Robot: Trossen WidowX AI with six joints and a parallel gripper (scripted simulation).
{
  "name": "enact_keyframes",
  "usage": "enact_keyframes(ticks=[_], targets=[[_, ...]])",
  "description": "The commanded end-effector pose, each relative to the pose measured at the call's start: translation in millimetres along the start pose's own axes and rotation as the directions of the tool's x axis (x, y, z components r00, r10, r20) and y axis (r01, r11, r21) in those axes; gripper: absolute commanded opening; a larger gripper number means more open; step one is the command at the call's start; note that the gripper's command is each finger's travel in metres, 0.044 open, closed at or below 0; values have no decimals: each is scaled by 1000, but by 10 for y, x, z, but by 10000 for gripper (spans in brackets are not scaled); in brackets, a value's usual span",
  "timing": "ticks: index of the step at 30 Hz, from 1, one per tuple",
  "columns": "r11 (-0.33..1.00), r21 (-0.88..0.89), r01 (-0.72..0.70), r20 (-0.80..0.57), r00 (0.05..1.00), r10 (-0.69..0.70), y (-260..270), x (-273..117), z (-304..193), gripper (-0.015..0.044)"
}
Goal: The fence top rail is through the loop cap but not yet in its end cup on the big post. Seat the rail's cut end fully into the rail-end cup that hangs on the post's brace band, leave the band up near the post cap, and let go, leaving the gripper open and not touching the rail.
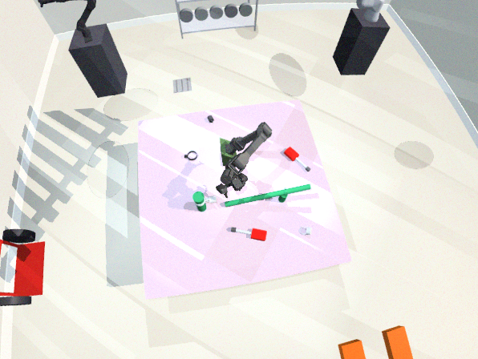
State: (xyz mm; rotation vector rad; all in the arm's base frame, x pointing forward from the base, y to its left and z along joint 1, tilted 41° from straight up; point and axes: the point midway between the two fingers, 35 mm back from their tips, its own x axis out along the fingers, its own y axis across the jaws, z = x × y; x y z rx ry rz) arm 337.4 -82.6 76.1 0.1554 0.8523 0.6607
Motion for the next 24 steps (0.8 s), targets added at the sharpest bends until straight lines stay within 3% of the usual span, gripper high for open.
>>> enact_keyframes(ticks=[1, 16, 21, 24], targets=[[894, 447, -20, 25, 1000, 10, 347, -326, 320, 440], [913, 407, -21, 10, 1000, 18, 359, -293, 318, 440], [995, 67, -75, -98, 992, 82, 463, -57, 298, 440], [968, -194, -162, -183, 975, 127, 555, 115, 271, 440]])
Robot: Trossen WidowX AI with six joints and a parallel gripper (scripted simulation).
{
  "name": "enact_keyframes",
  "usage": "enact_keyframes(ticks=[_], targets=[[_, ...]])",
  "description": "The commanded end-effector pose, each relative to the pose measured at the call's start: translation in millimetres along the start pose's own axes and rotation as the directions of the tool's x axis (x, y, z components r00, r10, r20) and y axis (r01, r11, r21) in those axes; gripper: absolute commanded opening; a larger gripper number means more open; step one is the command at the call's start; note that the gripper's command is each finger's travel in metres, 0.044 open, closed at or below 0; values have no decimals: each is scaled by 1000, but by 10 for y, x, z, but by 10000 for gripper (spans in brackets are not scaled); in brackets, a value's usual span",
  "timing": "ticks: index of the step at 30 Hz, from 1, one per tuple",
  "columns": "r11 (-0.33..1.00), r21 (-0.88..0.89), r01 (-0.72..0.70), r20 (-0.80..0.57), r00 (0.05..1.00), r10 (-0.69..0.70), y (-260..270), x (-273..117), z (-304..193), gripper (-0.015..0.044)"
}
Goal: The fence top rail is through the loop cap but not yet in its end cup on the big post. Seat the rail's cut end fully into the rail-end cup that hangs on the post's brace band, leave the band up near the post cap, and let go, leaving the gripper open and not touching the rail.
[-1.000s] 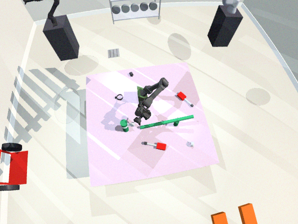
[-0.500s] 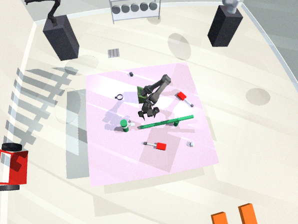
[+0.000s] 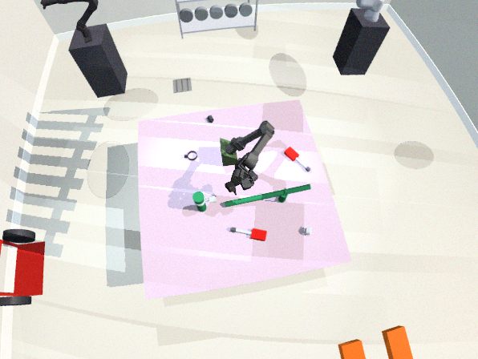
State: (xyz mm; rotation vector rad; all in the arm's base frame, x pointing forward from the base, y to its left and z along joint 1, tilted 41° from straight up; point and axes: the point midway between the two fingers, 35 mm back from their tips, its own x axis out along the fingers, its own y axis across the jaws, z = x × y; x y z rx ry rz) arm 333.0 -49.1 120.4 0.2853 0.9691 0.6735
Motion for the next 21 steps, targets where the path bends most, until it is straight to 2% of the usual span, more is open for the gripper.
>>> enact_keyframes(ticks=[1, 6, 9, 21], targets=[[903, -416, -111, -151, 987, 52, 109, 291, -36, 440], [602, -740, -300, -303, 948, 100, 260, 567, -102, 440], [412, -825, -386, -372, 921, 118, 334, 683, -141, 440], [398, -830, -391, -376, 919, 119, 339, 691, -144, 440]])
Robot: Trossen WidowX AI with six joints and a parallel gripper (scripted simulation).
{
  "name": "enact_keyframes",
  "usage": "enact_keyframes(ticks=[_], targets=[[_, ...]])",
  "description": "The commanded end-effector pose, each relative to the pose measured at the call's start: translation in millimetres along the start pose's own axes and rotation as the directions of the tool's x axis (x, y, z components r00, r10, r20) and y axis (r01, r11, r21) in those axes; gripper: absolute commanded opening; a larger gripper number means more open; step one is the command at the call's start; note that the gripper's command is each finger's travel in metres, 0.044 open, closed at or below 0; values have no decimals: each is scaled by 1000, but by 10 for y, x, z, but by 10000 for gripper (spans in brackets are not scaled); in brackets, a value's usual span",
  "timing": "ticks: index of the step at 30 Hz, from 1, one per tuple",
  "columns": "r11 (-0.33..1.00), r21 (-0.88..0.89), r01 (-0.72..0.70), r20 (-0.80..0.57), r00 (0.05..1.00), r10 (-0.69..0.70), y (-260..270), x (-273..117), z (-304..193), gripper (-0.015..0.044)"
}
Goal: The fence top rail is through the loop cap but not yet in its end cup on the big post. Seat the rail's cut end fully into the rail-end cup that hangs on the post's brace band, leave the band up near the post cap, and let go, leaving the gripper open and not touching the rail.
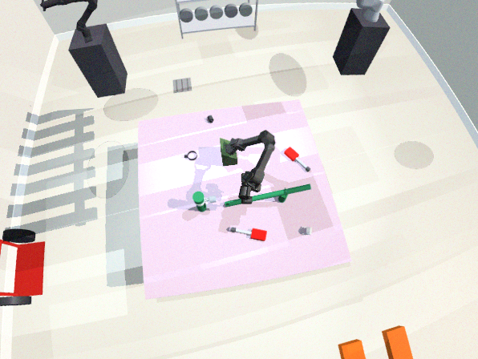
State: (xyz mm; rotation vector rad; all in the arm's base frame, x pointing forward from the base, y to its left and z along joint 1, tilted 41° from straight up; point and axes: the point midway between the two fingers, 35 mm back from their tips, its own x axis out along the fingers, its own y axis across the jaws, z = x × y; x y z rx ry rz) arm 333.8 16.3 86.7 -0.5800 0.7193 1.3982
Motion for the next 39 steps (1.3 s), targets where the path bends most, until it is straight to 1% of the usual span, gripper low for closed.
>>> enact_keyframes(ticks=[1, 7, 13, 39], targets=[[994, -107, -34, -18, 999, 33, -2, 47, 10, 440], [994, -107, -34, -18, 999, 33, -2, 47, 10, 440], [994, -107, -34, -16, 999, 32, 9, 382, 7, 440], [994, -107, -34, -16, 999, 32, 10, 765, 0, 440]])
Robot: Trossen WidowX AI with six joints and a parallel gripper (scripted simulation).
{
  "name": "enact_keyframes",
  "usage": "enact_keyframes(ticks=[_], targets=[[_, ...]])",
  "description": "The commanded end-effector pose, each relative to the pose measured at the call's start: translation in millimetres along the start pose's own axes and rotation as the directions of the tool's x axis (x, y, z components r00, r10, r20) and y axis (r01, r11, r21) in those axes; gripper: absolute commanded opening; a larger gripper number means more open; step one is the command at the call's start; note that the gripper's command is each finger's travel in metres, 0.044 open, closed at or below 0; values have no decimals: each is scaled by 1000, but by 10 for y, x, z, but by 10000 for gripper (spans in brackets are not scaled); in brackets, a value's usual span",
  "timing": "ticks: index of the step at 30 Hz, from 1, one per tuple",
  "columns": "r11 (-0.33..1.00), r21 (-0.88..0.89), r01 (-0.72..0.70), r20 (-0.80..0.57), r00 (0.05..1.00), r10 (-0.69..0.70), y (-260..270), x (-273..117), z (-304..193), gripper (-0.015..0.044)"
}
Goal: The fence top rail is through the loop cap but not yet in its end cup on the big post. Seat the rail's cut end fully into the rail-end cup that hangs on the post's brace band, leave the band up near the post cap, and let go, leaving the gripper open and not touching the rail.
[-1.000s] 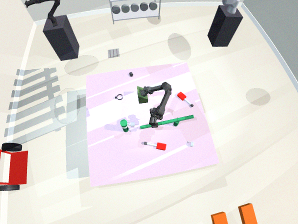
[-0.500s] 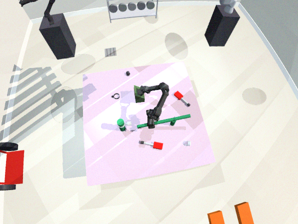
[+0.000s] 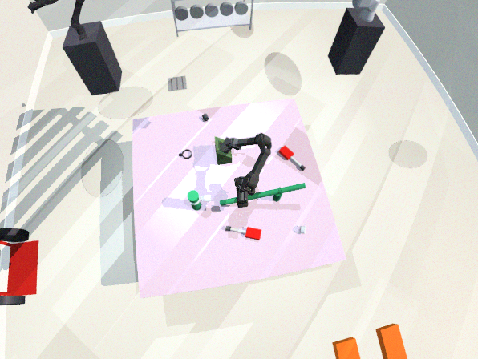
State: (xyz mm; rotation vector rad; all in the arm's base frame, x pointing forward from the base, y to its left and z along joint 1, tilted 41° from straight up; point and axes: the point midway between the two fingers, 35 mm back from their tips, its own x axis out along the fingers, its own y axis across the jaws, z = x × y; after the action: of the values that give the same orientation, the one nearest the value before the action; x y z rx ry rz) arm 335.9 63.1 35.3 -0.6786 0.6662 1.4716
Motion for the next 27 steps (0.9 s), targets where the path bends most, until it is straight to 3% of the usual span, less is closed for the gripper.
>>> enact_keyframes(ticks=[1, 25, 27], targets=[[1000, 10, -3, 5, 1000, 3, 10, 86, -4, 440], [1000, 10, -3, 8, 1000, 3, 27, 447, 7, 440], [1000, 10, -3, 8, 1000, 3, 27, 447, 7, 387]])
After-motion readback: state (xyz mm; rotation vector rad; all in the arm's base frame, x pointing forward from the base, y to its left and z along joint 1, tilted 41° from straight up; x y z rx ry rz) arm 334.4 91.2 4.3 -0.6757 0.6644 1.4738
